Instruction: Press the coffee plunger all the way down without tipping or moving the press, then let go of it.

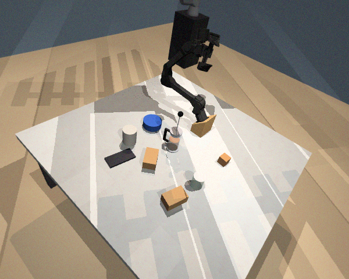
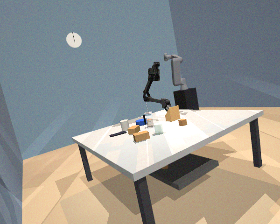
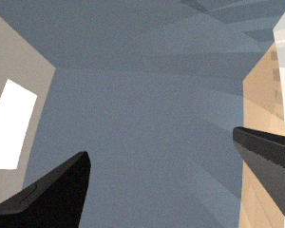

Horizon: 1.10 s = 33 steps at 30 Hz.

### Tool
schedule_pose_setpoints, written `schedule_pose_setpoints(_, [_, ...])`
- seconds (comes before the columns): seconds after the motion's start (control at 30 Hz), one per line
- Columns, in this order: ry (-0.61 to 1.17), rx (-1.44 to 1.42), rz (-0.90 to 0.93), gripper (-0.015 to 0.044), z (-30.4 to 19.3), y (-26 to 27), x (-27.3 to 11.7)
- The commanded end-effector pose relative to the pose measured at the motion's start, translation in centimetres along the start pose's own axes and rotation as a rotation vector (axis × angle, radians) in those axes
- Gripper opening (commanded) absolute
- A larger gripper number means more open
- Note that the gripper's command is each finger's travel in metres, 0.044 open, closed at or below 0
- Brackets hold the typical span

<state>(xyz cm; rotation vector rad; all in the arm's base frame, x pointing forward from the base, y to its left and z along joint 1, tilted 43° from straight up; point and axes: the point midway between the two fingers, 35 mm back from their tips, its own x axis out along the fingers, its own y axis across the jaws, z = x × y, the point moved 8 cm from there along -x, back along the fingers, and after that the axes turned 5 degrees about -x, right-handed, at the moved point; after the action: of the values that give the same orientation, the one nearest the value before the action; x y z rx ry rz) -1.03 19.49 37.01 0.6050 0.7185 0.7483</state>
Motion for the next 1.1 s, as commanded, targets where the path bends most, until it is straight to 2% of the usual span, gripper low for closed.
schedule_pose_setpoints(0.0, [-0.105, -0.283, -0.363, 0.0440, -1.0, -3.2, 4.9])
schedule_pose_setpoints(0.17, [-0.147, -0.633, -0.837, 0.0440, -0.6, -8.2, 9.4])
schedule_pose_setpoints(0.3, [-0.075, -0.927, -1.208, 0.0440, 0.7, -12.5, 12.0])
schedule_pose_setpoints(0.37, [-0.031, -1.020, -1.316, 0.0440, 1.2, -13.8, 12.7])
schedule_pose_setpoints(0.53, [-0.022, -1.032, -1.327, 0.0440, 1.0, -14.7, 12.7])
schedule_pose_setpoints(0.8, [-0.010, -1.039, -1.313, 0.0440, -0.3, -19.5, 11.5])
schedule_pose_setpoints(1.07, [-0.005, -1.038, -1.310, 0.0440, -0.2, -19.9, 11.7])
